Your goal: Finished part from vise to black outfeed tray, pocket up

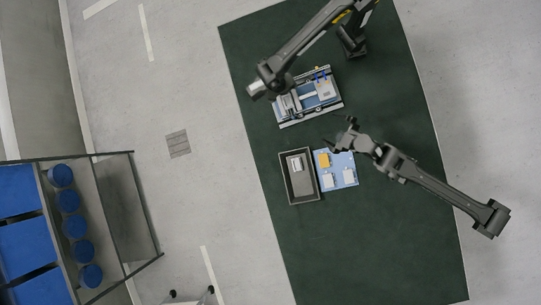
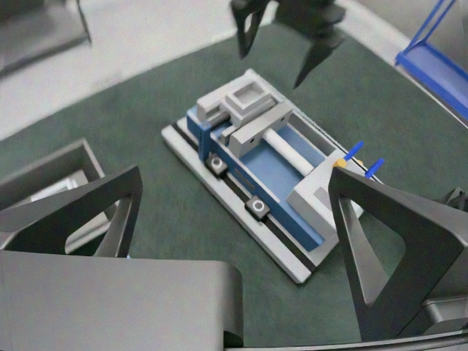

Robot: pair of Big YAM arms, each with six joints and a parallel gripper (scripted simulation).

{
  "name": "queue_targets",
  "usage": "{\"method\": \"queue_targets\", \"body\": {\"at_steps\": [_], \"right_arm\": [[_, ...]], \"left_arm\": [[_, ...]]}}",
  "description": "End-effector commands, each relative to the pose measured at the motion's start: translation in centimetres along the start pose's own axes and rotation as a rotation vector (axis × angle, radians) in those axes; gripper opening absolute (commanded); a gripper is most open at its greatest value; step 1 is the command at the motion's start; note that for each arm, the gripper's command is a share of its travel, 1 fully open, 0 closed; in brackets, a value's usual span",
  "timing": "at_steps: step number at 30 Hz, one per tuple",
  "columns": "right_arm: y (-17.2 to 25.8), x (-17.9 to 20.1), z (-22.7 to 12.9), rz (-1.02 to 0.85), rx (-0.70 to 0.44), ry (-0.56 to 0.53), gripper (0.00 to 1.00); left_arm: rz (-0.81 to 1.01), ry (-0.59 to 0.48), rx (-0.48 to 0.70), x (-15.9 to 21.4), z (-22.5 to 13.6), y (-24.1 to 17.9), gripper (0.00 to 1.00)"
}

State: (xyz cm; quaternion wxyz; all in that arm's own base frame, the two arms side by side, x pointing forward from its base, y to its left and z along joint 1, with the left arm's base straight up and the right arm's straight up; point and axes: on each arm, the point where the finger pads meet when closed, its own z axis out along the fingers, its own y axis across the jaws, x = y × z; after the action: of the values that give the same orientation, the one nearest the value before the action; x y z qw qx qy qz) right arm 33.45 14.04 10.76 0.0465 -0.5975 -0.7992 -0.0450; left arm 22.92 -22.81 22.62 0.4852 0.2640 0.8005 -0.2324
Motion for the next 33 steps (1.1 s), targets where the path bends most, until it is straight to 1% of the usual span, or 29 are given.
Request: {"method": "queue_targets", "body": {"at_steps": [1,5,9,16,18,20,26,29,33], "right_arm": [[2.3,2.4,-0.7,0.188,-0.028,-0.044,0.83],[2.3,3.3,-0.2,0.231,-0.021,-0.096,0.83],[2.4,3.5,-0.2,0.234,-0.028,-0.118,0.83],[2.5,3.3,-0.6,0.214,-0.036,-0.121,0.83],[1.7,2.9,1.0,0.216,-0.009,-0.129,0.83],[1.5,2.3,1.8,0.227,-0.003,-0.131,0.83],[1.4,2.3,2.7,0.222,-0.001,-0.131,0.83],[1.7,2.4,2.5,0.221,-0.012,-0.128,0.83],[1.4,2.2,3.5,0.222,0.0,-0.131,0.83]], "left_arm": [[0.117,-0.155,0.053,-1.4,-1.8,-1.1,1.0],[0.153,-0.245,0.067,-1.1,-2.9,-1.3,1.0],[0.161,-0.285,0.076,-1.4,-3.4,-1.5,1.0],[0.144,-0.288,0.077,-2.0,-3.4,-1.5,1.0],[0.144,-0.293,0.077,-2.1,-3.4,-1.5,1.0],[0.144,-0.293,0.077,-2.1,-3.4,-1.5,1.0],[0.141,-0.281,0.065,-1.8,-3.3,-1.1,1.0],[0.141,-0.281,0.065,-1.8,-3.3,-1.1,1.0],[0.141,-0.281,0.065,-1.8,-3.3,-1.1,1.0]]}}
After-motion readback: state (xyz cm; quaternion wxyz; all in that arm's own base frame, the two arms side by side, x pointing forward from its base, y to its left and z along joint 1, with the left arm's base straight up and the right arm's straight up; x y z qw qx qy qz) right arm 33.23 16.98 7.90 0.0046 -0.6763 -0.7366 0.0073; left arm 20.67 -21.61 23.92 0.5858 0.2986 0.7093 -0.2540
